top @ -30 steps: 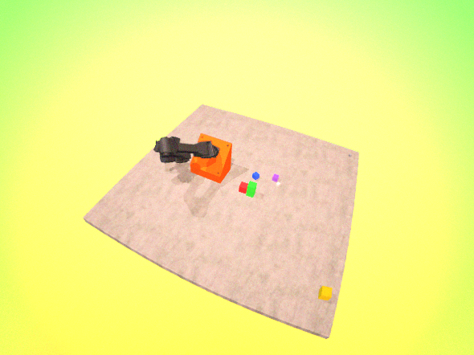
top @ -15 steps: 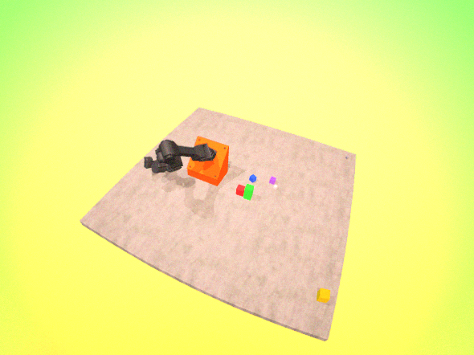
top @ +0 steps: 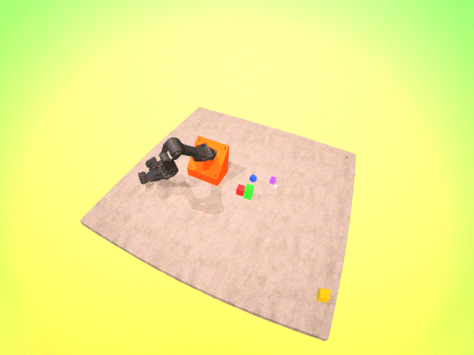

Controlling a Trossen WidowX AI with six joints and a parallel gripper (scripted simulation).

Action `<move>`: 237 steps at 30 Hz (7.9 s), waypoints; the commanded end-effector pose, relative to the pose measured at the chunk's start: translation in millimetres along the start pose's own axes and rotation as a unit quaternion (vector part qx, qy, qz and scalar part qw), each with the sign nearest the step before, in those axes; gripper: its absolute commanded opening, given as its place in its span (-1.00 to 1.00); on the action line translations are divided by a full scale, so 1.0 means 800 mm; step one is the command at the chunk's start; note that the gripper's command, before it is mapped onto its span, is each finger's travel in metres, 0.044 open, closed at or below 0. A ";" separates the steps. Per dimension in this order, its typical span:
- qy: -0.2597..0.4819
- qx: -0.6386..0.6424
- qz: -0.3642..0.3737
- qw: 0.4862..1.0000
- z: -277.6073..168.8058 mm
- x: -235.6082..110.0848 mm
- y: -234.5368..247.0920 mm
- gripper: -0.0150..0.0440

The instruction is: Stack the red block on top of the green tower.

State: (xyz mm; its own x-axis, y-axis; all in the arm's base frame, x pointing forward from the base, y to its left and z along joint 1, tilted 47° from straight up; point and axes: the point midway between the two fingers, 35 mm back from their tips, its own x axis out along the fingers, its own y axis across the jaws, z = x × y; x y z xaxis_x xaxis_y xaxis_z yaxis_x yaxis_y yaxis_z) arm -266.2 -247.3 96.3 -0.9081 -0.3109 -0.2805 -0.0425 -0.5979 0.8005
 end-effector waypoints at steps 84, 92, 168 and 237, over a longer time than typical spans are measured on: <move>0.394 -0.588 0.530 0.466 -0.229 -0.632 0.038 1.00; 0.377 -0.660 0.548 0.350 -0.207 -0.670 -0.039 1.00; 0.000 -0.804 0.585 -0.112 -0.171 -0.596 -0.262 1.00; 0.000 -0.804 0.585 -0.112 -0.067 -0.631 -0.249 -0.49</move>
State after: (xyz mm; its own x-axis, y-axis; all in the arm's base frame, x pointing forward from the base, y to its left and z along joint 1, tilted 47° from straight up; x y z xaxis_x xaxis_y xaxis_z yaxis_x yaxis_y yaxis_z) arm 222.2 -21.7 40.1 0.1023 -0.7202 -0.6862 -0.1636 0.6682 -0.7257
